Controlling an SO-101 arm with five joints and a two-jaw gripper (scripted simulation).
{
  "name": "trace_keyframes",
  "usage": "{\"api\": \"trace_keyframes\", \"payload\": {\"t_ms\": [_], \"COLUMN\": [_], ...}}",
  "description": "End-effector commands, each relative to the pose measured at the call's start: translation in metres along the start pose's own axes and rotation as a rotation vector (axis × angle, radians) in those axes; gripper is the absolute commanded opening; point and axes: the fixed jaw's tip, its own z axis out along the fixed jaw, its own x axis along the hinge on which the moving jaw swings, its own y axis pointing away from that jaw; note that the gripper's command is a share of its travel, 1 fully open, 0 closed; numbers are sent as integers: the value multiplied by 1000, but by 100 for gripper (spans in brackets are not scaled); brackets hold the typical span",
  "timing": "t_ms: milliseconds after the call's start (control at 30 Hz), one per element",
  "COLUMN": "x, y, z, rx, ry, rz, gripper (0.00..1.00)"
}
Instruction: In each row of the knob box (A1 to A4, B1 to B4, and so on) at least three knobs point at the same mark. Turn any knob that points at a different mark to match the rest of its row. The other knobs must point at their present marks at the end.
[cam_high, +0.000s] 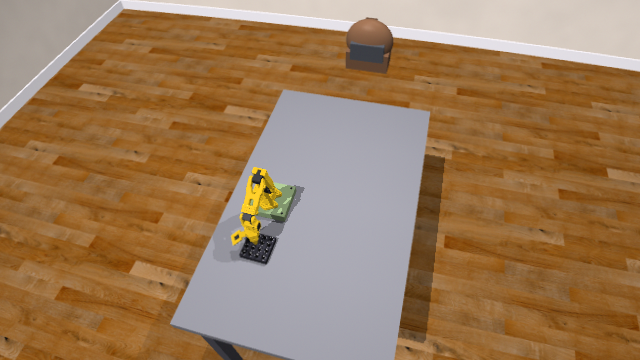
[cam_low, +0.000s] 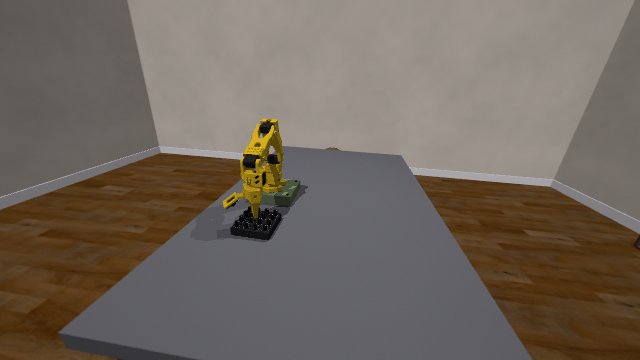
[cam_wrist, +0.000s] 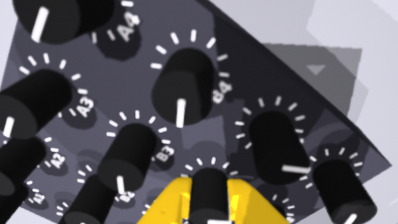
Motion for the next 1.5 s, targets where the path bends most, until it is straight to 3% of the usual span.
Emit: {"api": "trace_keyframes", "payload": {"t_ms": [0, 900, 1467], "x": [0, -1, -1], "y": [-3, -3, -2], "z": [2, 2, 2], "rx": [8, 8, 8], "ry": [5, 5, 5], "rz": [74, 119, 119], "gripper": [1, 1, 7]}}
